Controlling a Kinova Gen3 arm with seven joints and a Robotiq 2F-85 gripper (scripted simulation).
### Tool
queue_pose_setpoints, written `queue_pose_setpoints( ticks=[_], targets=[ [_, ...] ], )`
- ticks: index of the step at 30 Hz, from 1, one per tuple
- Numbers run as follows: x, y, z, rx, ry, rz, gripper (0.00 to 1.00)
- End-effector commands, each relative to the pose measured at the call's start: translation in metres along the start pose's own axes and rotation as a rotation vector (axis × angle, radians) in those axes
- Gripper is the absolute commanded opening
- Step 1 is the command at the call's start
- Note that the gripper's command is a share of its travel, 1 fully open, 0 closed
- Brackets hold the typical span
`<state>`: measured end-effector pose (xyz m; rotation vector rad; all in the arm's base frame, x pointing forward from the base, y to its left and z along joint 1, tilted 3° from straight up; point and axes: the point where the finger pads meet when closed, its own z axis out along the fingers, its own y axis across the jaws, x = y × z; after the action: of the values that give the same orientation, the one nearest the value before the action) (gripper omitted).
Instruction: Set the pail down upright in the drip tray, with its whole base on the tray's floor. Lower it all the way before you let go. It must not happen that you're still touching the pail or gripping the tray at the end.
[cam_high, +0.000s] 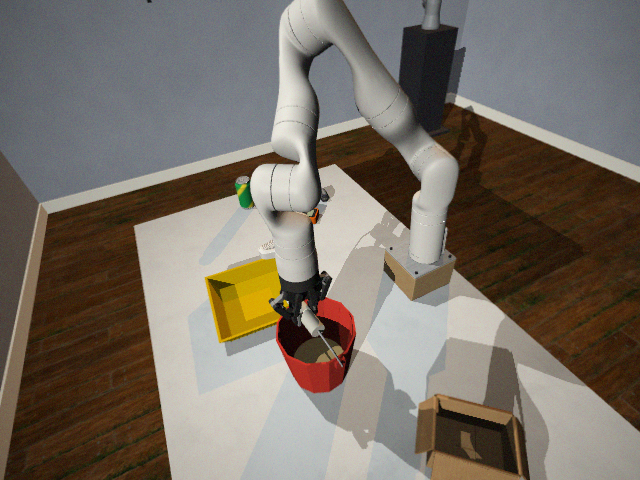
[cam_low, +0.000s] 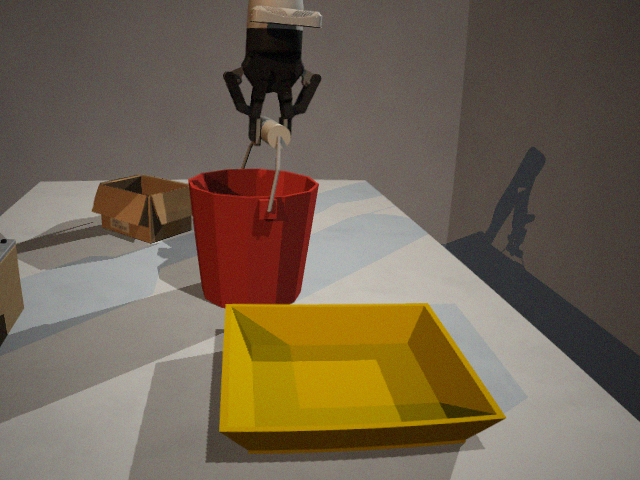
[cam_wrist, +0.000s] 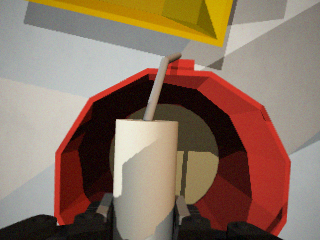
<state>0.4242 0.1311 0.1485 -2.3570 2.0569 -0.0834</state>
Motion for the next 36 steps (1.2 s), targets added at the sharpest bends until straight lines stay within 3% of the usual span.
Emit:
queue_pose_setpoints(
  ticks=[1,36],
  targets=[
    [-0.0001,-0.0003,-0.0003,0.001,0.0,0.0,0.1],
    [-0.0001,-0.0003,-0.0049,0.001,0.0,0.0,0.1]
  ],
)
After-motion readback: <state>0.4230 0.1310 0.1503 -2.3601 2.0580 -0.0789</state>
